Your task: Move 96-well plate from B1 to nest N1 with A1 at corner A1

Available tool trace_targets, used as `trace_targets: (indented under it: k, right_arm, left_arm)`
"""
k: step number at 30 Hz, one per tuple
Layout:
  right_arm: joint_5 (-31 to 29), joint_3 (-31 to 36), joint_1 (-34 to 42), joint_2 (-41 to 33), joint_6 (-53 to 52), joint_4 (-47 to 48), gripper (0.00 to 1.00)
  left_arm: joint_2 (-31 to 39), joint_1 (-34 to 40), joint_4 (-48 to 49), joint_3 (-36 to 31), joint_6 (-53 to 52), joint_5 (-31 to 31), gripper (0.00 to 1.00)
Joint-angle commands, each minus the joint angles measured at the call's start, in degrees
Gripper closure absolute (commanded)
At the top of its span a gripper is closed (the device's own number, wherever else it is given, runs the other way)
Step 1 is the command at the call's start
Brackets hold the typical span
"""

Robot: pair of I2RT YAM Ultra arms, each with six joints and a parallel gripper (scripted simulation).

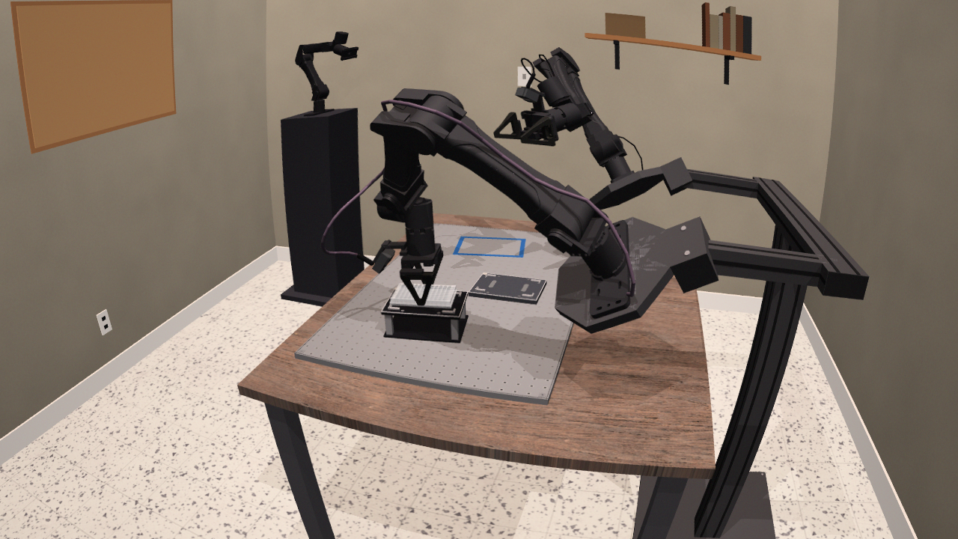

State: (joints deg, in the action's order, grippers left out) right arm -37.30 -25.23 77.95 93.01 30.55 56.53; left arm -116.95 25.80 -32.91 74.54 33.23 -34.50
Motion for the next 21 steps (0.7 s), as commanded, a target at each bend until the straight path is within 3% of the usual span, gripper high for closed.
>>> trace_targets:
  k: [1, 21]
  right_arm:
    - [0.23, -0.21, 0.6, 0.0, 0.12, 1.06, 0.0]
    - [0.23, -0.21, 0.6, 0.0, 0.12, 1.06, 0.0]
  left_arm:
    - [0.39, 1.68, -1.12, 1.37, 0.66, -0.97, 0.19]
    - [1.68, 2.23, -2.24, 1.55, 1.16, -1.1, 0.19]
